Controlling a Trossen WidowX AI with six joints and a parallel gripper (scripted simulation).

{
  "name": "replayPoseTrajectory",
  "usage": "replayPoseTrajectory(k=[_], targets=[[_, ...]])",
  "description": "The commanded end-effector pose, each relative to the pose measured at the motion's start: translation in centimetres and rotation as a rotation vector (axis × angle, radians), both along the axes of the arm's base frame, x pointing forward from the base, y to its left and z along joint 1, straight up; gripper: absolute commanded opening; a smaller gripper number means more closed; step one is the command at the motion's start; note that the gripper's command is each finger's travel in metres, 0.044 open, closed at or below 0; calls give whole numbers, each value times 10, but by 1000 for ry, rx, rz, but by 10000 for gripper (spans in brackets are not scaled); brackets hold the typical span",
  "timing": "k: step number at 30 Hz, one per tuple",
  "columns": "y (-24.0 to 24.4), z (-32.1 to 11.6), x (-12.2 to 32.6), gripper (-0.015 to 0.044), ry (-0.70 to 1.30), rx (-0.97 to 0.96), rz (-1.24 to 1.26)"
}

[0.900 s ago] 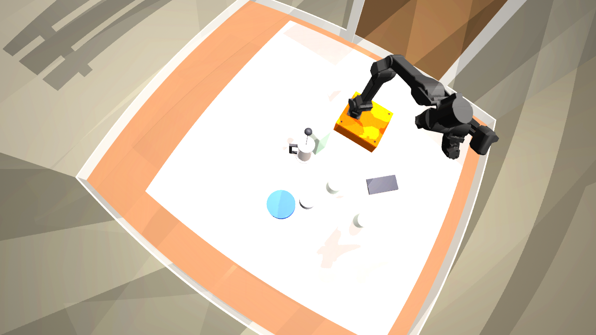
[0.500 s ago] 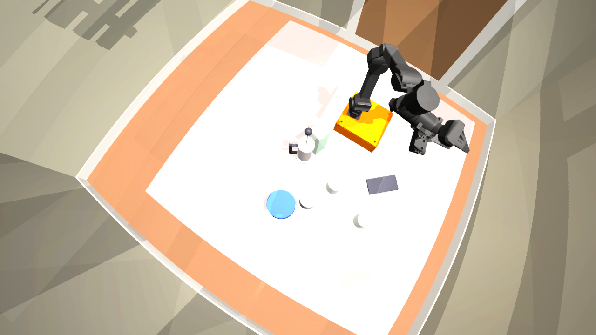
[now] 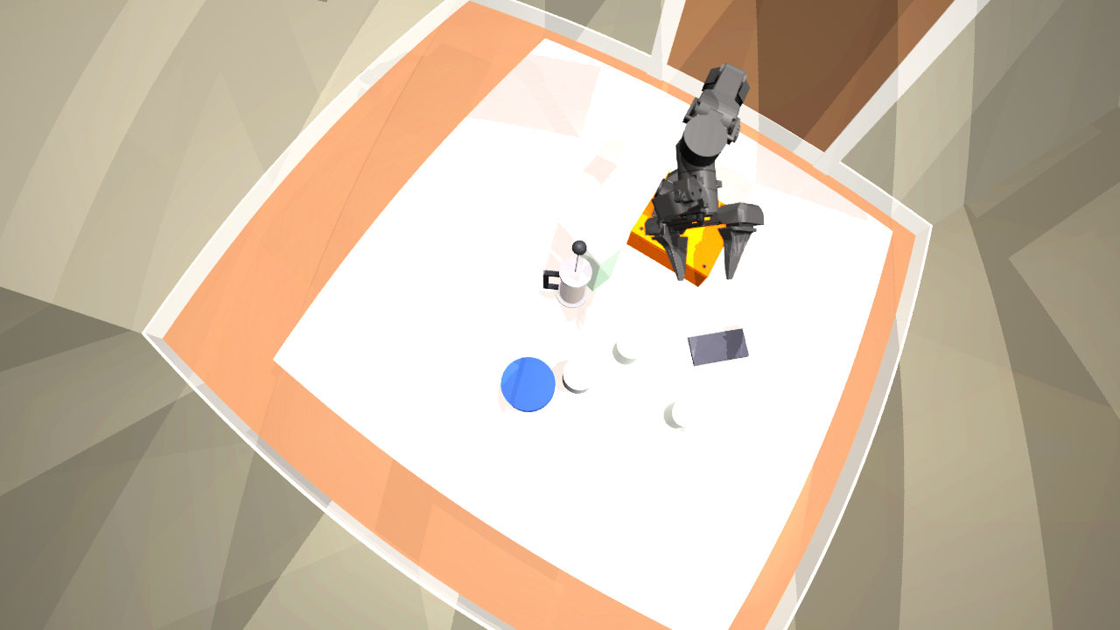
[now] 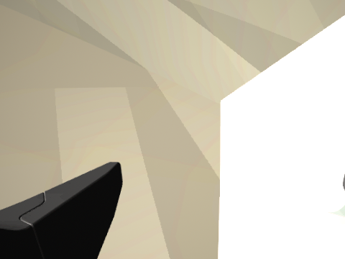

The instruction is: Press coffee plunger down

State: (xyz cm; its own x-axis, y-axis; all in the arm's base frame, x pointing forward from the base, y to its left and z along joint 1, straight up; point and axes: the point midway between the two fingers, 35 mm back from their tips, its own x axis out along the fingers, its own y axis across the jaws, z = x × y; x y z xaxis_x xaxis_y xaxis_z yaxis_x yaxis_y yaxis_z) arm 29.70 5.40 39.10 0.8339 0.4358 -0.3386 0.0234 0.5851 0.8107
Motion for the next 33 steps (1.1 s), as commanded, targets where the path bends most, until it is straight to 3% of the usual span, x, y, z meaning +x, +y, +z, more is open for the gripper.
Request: replayPoseTrajectory(k=[1, 8, 11, 22, 33], targets=[[-67, -39, -17, 440, -34, -348, -200], [-147, -93, -64, 440, 82, -827, -400], [-162, -106, -79, 440, 135, -934, -431], [-164, -166, -78, 440, 140, -942, -434], [-169, -170, -71, 440, 143, -942, -441]])
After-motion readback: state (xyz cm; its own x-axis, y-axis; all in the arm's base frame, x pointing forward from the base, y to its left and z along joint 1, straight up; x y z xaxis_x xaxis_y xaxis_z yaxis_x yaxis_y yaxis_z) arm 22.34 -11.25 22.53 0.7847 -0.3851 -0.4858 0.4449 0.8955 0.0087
